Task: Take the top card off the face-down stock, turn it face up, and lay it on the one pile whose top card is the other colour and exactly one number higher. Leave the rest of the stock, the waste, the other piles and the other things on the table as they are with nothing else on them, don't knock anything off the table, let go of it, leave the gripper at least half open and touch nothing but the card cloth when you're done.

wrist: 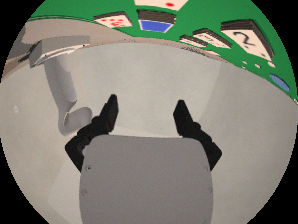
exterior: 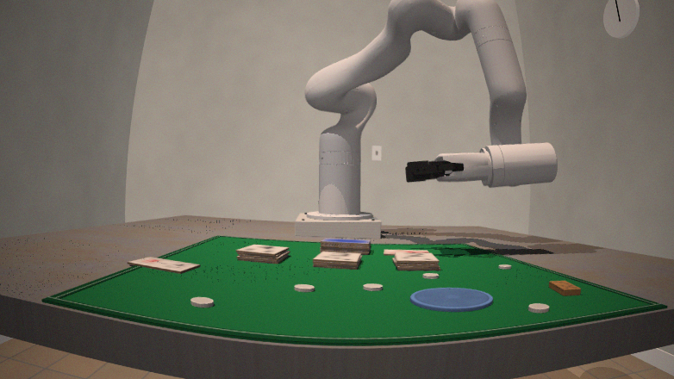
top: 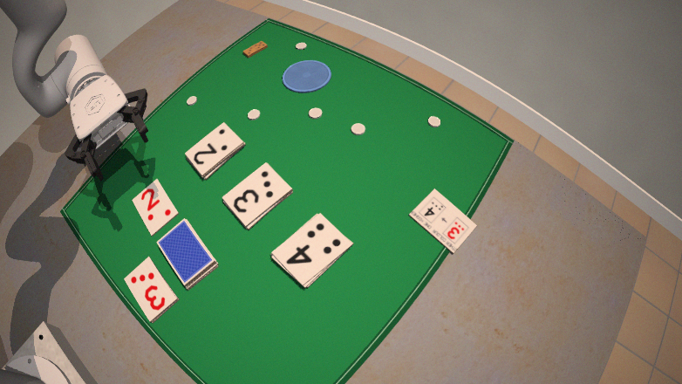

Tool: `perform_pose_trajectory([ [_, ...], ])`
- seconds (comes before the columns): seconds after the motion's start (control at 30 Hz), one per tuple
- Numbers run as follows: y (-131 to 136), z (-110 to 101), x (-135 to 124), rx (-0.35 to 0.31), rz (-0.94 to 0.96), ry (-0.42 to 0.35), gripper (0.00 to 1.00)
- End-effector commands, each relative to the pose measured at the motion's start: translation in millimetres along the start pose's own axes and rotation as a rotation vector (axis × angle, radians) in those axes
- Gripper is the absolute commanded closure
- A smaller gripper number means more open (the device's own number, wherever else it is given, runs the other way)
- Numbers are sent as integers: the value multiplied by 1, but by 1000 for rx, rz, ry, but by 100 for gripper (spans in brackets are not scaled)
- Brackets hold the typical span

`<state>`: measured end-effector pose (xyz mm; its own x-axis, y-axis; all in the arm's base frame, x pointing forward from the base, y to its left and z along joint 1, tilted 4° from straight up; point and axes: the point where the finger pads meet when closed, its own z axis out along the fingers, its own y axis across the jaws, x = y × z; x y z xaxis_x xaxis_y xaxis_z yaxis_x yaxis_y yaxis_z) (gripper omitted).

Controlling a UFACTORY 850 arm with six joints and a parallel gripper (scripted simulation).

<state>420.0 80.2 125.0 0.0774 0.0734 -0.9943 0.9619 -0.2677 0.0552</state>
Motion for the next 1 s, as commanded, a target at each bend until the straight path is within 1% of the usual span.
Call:
perform_pose_trajectory([
  [0.0,0,-1,0,0,1,76,0],
  [0.17,0,-1,0,0,1,212,0],
  [0.2,0,-1,0,0,1,214,0],
  [0.27,0,-1,0,0,1,278,0],
  [0.3,0,-1,0,0,1,281,0],
  [0.37,0,-1,0,0,1,346,0],
  [0.47,0,-1,0,0,1,354,0],
  [0.57,0,-1,0,0,1,467,0],
  [0.6,0,-1,0,0,1,474,0],
  [0.63,0,-1,0,0,1,508,0],
  [0.67,0,-1,0,0,1,515,0],
  [0.7,0,-1,0,-1,1,554,0],
  [0.73,0,-1,0,-1,1,558,0],
  [0.77,0,-1,0,0,1,600,0],
  [0.8,0,-1,0,0,1,601,0],
  [0.83,0,-1,0,0,1,644,0],
  [0.97,0,-1,0,0,0,732,0],
])
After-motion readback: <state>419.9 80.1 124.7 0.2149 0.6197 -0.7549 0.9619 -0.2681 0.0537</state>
